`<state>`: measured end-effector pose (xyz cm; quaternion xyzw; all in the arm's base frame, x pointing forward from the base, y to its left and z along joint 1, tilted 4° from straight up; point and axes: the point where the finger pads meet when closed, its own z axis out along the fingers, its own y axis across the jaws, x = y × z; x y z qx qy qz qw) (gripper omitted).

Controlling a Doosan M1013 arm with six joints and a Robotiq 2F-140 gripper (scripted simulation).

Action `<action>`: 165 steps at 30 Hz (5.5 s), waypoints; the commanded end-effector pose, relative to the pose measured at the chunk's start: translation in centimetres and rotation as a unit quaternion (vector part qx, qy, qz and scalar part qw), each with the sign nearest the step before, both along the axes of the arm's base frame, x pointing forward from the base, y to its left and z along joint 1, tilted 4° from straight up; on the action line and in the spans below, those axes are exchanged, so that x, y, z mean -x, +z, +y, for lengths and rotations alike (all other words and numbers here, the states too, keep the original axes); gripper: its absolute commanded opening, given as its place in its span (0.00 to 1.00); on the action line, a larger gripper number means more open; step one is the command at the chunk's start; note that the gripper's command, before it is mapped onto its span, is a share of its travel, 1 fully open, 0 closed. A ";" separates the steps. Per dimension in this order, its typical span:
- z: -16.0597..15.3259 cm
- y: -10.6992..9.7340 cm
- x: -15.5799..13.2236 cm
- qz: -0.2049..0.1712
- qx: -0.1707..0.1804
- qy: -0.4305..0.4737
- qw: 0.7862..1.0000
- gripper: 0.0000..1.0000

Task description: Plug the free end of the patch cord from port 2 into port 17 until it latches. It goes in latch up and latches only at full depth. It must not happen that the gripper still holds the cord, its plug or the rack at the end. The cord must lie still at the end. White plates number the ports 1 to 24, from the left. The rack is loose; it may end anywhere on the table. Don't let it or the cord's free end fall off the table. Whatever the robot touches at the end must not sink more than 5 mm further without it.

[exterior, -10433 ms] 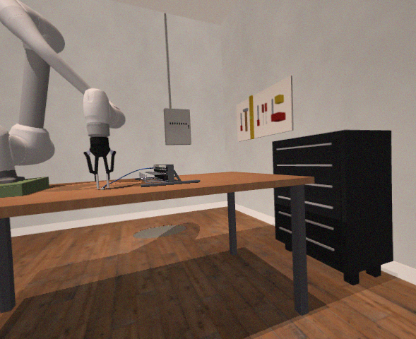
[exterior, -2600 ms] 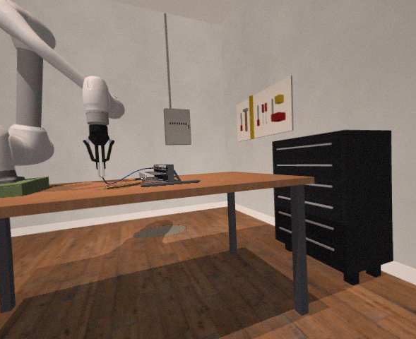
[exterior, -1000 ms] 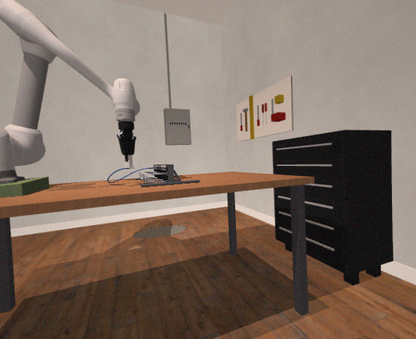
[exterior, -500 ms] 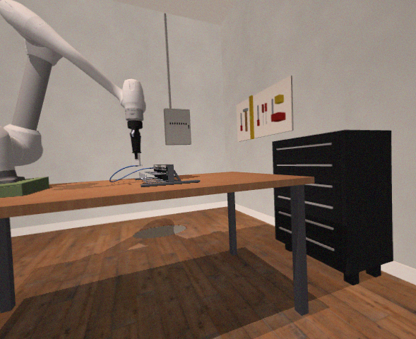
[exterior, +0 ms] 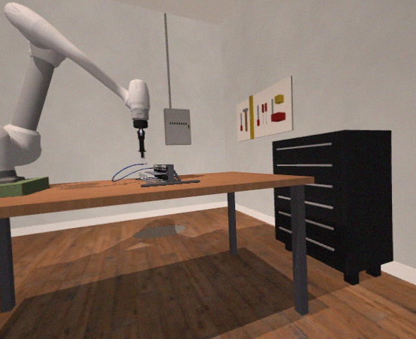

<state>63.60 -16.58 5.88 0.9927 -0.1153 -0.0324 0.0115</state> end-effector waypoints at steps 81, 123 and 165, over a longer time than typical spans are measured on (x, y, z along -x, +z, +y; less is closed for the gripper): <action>0.6 0.2 -1.8 0.002 -0.005 0.051 0.999 0.00; 0.3 -0.1 -2.0 0.002 -0.004 0.052 0.999 0.00; 0.3 -0.1 -2.0 0.002 -0.004 0.052 0.999 0.00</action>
